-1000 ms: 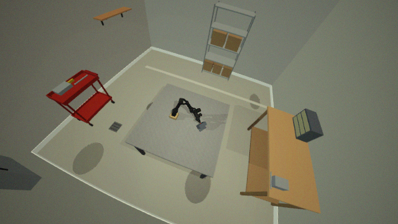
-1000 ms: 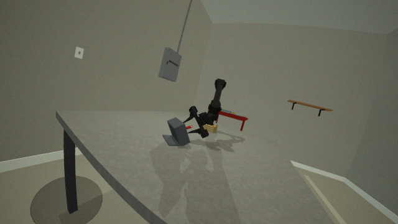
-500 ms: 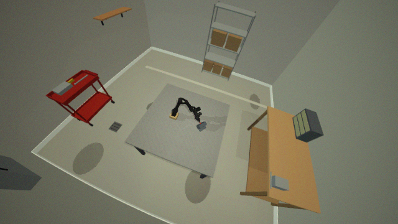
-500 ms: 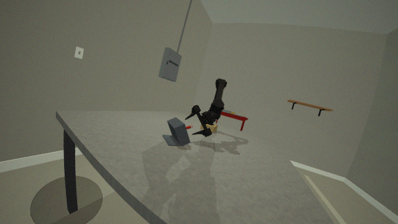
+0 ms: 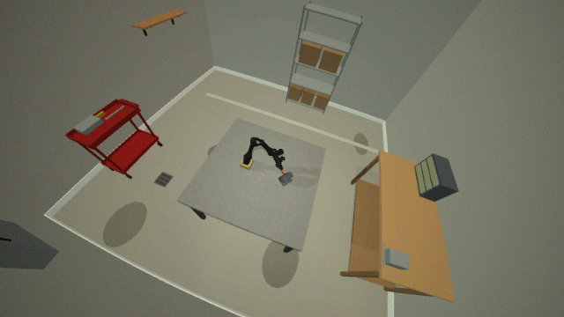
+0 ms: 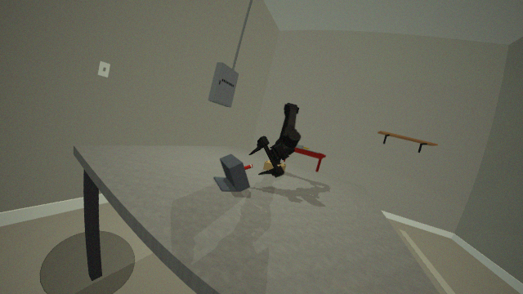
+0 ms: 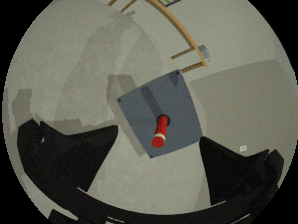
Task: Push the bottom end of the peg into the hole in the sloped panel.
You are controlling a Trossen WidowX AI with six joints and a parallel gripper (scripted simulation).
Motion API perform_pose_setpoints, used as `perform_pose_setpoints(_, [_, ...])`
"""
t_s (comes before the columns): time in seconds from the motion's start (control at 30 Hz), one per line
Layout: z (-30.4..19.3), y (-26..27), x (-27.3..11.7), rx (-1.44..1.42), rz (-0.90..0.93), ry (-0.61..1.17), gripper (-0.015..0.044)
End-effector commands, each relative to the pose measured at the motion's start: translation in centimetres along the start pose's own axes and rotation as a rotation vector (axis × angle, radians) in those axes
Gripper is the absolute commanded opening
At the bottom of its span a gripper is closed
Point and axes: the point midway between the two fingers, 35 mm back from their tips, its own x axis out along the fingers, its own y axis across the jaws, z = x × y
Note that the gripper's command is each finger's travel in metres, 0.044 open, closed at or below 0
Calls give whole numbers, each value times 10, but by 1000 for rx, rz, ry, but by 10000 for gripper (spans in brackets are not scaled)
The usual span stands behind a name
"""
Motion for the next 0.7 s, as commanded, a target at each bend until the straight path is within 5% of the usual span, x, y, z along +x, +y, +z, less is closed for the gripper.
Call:
perform_pose_setpoints(0.0, [0, 0, -9, 3, -2, 2, 440])
perform_pose_setpoints(0.67, [1, 3, -43, -5, -1, 0, 440])
